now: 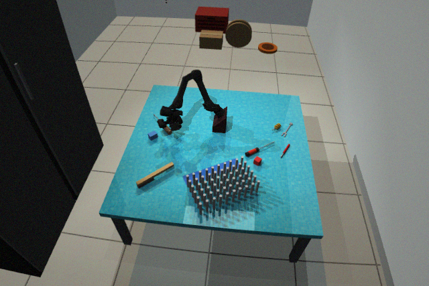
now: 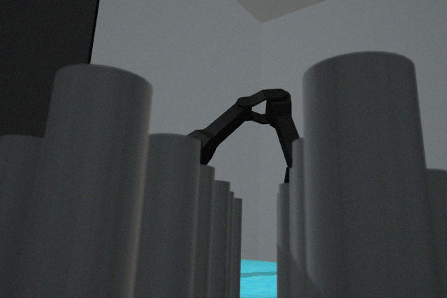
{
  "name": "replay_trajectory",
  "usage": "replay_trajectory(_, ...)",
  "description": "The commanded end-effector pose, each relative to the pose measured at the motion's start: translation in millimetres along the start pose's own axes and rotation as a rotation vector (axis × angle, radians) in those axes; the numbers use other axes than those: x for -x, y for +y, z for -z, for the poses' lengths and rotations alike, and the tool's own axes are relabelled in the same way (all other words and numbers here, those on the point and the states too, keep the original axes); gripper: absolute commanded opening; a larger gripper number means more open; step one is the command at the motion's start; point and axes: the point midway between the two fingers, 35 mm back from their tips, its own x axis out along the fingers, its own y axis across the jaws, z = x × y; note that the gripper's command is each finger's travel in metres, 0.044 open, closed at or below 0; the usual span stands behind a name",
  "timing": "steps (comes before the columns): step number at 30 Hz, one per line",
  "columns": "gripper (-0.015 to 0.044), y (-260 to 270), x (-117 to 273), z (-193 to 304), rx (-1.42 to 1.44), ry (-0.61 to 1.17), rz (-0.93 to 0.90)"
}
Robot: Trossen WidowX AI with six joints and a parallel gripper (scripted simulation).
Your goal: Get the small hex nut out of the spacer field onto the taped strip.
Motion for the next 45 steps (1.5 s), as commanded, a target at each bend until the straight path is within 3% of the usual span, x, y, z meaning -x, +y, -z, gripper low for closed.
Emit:
replay_trajectory(1, 0.028, 3.8, -6.4, -3.8, 0.008, -0.003, -0.001)
replay_trajectory(12, 0.028, 10.0, -19.0, -8.3, 0.01, -0.001, 0.002)
replay_trajectory(15, 0.0201, 10.0, -19.0, -8.3, 0.01, -0.001, 0.002)
replay_trajectory(23, 0.0148, 10.0, -19.0, -8.3, 0.01, -0.001, 0.002)
replay_trajectory(29, 0.0, 4.3, -8.2, -11.2, 0.004, -0.022, -0.019)
replay_trajectory(45, 0.0, -16.9, 52.0, -1.9, -0.008, -0.049, -0.081)
